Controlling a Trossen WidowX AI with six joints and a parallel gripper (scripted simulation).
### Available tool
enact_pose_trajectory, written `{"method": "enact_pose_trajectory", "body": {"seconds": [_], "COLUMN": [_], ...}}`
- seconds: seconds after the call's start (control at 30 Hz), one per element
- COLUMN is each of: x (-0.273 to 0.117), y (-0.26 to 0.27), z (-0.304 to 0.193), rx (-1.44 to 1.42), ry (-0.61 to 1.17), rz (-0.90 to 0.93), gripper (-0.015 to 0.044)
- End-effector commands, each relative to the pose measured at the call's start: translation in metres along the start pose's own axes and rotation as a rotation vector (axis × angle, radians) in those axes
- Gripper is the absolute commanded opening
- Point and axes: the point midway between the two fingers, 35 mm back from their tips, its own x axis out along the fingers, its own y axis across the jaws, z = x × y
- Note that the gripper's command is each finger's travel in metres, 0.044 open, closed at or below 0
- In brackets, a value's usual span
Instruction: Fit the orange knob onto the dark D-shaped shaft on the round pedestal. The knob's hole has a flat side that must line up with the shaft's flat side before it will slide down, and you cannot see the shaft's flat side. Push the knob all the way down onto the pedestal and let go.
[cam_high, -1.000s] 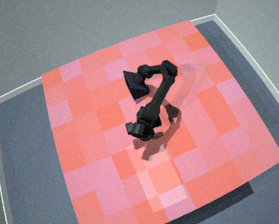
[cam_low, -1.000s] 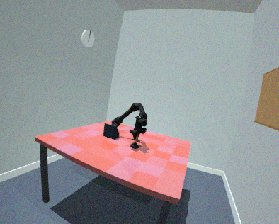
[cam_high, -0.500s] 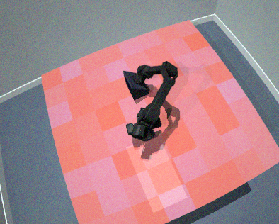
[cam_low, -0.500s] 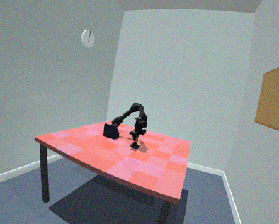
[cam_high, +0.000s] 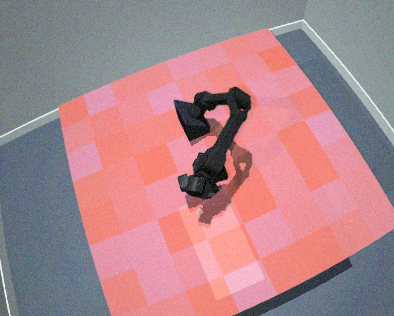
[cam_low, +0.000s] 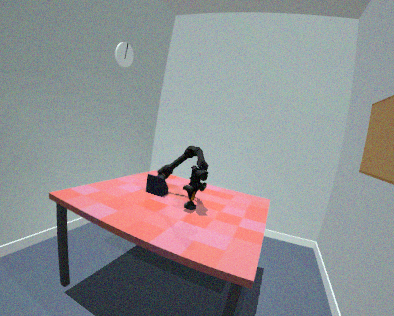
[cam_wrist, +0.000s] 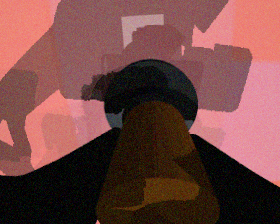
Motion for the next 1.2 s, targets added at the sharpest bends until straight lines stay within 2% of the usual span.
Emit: {"method": "enact_pose_trajectory", "body": {"seconds": [0.0,0.23,0.47,1.17], "x": [0.0,-0.0046,-0.0053,-0.0058], "y": [0.0001,0.0016,0.0019,0.0001], "z": [0.0007,-0.0014,-0.0041,0.0008], "rx": [0.001,-0.008,-0.208,-0.208], "ry": [-0.005,-0.004,-0.004,-0.005], "rz": [0.002,0.002,0.001,0.001], "gripper": [0.0,0.0,0.0,0.0]}}
